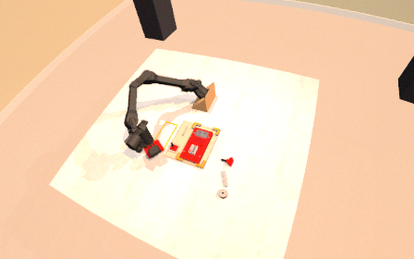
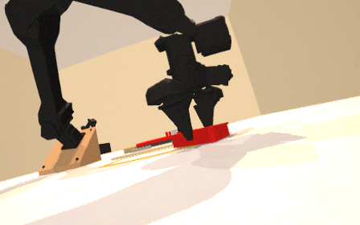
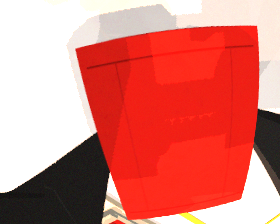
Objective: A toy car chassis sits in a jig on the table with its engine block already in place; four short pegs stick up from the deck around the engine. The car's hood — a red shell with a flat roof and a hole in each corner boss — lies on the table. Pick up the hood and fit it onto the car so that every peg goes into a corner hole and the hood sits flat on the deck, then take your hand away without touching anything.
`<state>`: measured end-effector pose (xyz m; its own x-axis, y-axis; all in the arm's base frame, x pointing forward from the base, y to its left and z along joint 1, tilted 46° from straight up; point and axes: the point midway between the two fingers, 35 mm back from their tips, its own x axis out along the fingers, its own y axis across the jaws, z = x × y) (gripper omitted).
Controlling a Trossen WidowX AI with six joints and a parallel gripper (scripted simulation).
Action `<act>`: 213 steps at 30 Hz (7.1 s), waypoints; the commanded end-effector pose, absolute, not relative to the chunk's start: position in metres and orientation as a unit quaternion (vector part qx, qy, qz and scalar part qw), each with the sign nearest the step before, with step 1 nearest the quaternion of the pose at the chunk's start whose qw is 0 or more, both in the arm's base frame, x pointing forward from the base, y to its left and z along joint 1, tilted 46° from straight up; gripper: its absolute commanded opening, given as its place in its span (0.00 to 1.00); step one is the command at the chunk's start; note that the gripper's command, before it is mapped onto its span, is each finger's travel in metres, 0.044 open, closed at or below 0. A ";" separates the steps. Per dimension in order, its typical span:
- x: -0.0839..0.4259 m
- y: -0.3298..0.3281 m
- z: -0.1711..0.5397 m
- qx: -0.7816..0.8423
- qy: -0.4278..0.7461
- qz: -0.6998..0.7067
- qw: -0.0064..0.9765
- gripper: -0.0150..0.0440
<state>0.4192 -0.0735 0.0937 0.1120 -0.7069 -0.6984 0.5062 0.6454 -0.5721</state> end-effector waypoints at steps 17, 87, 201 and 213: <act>0.413 -0.020 0.147 -0.092 0.521 -0.408 0.744 0.25; 0.338 0.105 -0.033 -0.301 0.620 -0.236 0.686 0.25; 0.340 0.093 -0.047 -0.302 0.620 -0.236 0.685 0.25; 0.341 0.089 -0.051 -0.304 0.621 -0.234 0.684 0.25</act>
